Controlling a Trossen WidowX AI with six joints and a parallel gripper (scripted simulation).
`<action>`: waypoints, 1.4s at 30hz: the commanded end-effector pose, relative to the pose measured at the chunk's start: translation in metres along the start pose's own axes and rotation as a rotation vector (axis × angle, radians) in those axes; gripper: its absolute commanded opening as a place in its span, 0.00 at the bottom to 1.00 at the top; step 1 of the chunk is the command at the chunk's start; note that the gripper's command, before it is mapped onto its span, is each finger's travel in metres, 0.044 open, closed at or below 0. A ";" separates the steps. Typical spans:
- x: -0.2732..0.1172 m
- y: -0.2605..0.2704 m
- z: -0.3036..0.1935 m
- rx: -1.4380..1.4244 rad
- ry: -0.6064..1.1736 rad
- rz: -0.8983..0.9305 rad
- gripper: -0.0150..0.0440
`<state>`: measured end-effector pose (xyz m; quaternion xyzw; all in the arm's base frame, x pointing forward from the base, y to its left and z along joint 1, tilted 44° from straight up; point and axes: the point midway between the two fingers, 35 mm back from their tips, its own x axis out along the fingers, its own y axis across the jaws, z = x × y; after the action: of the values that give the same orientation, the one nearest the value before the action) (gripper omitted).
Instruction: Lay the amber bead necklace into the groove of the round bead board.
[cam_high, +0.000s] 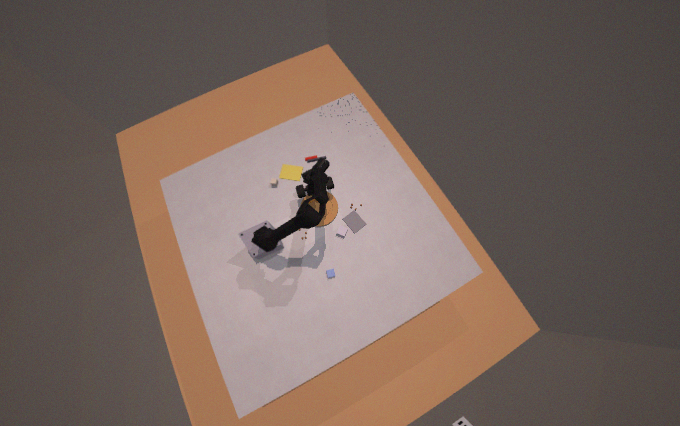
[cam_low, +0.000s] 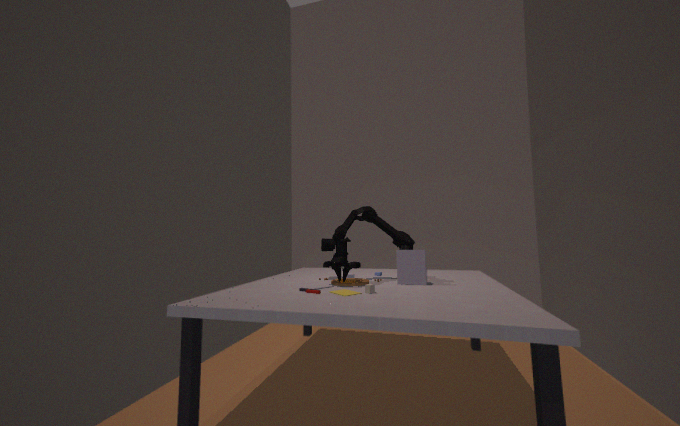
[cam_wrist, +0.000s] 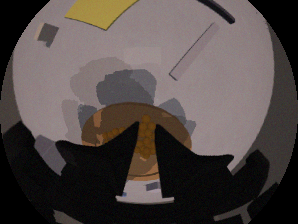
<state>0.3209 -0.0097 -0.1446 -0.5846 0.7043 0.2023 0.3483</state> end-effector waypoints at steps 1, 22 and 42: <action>-0.005 0.001 -0.001 -0.003 0.005 0.000 0.25; -0.006 0.008 0.006 -0.007 0.007 0.000 0.25; -0.006 0.007 0.006 -0.003 0.006 -0.002 0.88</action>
<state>0.3164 -0.0003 -0.1463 -0.5867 0.7042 0.2007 0.3458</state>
